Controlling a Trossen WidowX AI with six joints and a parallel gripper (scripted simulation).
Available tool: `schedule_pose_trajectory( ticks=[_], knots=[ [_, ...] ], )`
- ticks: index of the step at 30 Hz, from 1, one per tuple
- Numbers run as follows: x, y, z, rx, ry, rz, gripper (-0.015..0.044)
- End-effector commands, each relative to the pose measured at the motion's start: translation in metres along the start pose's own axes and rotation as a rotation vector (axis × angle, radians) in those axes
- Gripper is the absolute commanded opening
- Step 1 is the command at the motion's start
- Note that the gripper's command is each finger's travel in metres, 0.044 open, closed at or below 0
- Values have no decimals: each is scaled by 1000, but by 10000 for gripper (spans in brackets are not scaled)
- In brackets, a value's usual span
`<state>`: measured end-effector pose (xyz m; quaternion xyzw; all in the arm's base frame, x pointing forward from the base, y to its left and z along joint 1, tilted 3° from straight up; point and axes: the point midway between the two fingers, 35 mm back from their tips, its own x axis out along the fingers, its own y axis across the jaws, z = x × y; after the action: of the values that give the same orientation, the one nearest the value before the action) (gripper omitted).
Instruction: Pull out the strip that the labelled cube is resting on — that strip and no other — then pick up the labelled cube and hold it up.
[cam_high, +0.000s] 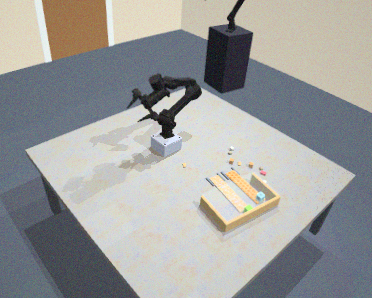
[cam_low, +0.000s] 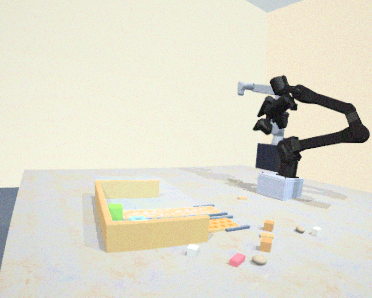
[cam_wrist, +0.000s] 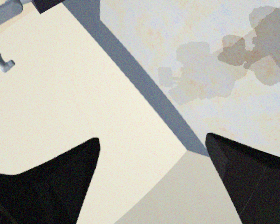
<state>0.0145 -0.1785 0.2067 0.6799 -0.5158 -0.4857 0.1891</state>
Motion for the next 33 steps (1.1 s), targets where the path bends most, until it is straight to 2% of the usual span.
schedule_pose_trajectory(
  ticks=[1,9,14,17,25,33],
  knots=[
    [1,-1,-2,-17,7,-5,400],
    [11,-50,-84,-759,373,-148,400],
    [-4,-100,-134,-1249,681,-133,400],
    [-15,-123,-151,-1435,814,-97,400],
    [-57,-186,-182,-1886,1190,90,400],
    [-116,-252,-191,-2248,1591,441,400]
  ],
)
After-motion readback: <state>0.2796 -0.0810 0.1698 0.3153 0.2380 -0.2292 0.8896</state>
